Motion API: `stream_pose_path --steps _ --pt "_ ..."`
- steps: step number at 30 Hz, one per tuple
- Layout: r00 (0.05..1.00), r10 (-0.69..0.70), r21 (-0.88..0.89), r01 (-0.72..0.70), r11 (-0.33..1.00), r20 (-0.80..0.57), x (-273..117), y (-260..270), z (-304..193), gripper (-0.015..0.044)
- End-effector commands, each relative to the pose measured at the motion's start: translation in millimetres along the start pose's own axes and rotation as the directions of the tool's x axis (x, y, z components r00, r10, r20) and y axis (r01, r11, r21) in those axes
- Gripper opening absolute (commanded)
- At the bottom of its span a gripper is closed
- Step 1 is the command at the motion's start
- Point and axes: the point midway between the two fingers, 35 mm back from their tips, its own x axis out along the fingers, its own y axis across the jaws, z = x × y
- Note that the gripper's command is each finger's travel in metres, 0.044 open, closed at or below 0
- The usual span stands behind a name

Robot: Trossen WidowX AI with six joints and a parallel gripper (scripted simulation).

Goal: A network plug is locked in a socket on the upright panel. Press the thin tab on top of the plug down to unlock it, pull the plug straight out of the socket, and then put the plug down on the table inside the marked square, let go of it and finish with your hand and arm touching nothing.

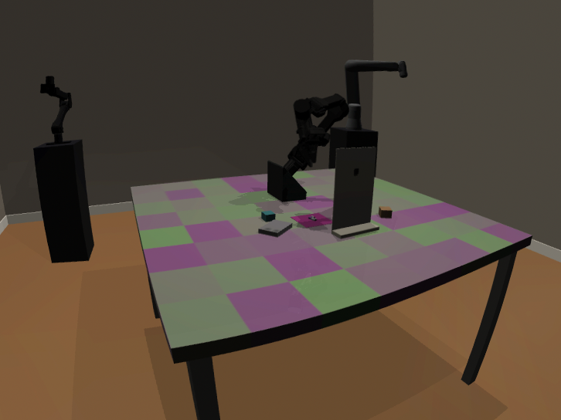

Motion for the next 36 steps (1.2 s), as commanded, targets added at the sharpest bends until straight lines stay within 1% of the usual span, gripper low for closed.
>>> stream_pose_path --steps 1,7,18,36 --pt "1.000 -0.003 -0.002 0.003 1.000 0.009 -11 -6 2 0.0156" --pt "1.000 -0.006 -0.003 0.006 1.000 0.012 -25 -12 4 0.0156" --pt "1.000 -0.006 -0.003 0.006 1.000 0.012 -25 -12 4 0.0440" --pt "1.000 -0.006 -0.003 0.006 1.000 0.012 -25 -12 4 0.0440"
